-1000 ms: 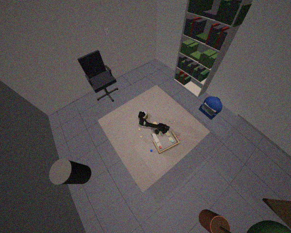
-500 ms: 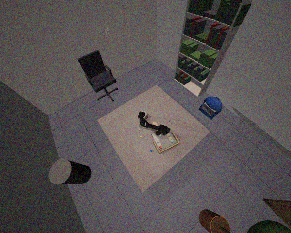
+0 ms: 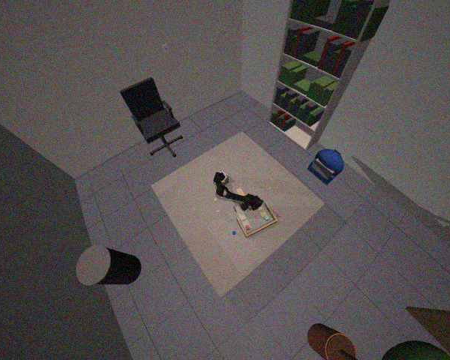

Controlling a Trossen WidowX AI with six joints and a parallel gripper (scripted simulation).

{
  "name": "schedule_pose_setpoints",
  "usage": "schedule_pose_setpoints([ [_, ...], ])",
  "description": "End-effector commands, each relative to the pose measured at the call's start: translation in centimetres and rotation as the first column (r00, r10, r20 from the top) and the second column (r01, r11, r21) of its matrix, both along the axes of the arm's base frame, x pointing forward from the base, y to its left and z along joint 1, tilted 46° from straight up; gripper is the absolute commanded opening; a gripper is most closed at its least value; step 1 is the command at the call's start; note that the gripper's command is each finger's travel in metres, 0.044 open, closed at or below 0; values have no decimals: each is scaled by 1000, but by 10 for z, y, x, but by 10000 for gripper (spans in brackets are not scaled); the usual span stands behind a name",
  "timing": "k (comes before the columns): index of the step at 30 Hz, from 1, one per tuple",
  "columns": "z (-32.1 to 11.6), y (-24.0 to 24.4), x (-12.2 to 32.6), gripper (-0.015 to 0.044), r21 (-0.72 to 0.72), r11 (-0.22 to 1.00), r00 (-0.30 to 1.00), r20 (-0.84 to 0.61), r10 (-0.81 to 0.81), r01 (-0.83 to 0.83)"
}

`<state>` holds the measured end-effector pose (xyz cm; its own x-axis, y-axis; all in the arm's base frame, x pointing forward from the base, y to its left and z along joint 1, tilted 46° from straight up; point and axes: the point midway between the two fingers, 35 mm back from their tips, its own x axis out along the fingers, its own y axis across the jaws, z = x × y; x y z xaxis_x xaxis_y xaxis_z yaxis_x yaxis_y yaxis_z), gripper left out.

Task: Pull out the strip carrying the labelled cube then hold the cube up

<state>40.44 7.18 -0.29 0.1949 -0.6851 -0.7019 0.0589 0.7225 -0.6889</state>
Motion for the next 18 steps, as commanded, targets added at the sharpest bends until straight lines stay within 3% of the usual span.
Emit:
schedule_pose_setpoints([
  [1,-4,-4,1,250,-4,1000,1000,-2,6,-6],
  [11,-13,-14,3,250,-6,1000,1000,-2,6,-6],
  [14,-11,-13,3,171,-2,1000,1000,0,-1,1],
  [18,-11,-13,3,145,-2,1000,1000,0,-1,1],
])
